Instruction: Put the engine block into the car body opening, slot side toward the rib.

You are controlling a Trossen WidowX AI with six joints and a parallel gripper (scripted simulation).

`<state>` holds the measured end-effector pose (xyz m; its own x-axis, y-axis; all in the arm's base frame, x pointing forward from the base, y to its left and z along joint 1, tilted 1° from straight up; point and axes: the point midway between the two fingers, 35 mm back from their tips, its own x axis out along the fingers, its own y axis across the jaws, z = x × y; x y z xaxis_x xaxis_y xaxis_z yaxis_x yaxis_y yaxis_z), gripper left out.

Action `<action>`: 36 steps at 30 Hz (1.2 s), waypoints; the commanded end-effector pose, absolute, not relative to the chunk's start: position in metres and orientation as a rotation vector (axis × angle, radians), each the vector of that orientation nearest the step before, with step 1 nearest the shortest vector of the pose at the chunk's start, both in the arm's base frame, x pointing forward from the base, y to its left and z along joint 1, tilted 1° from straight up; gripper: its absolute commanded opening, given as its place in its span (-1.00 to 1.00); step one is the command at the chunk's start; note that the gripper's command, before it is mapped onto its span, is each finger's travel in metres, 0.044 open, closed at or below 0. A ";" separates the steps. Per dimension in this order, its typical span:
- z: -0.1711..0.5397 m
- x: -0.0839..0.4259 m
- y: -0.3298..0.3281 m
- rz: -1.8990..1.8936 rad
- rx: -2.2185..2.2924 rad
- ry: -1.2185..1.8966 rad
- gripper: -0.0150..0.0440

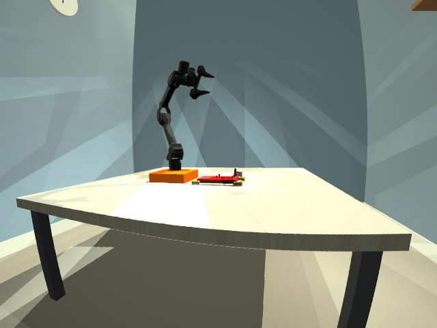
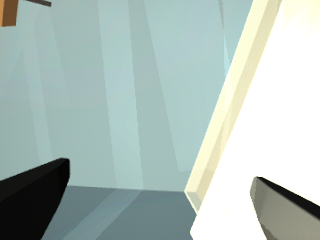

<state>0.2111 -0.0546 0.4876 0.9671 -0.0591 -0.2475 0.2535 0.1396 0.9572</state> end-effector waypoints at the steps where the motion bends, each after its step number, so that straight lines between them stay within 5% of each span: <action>1: 0.476 0.224 -0.058 -0.237 1.331 0.223 1.00; 36: 0.367 0.323 -0.043 -0.110 0.606 0.714 1.00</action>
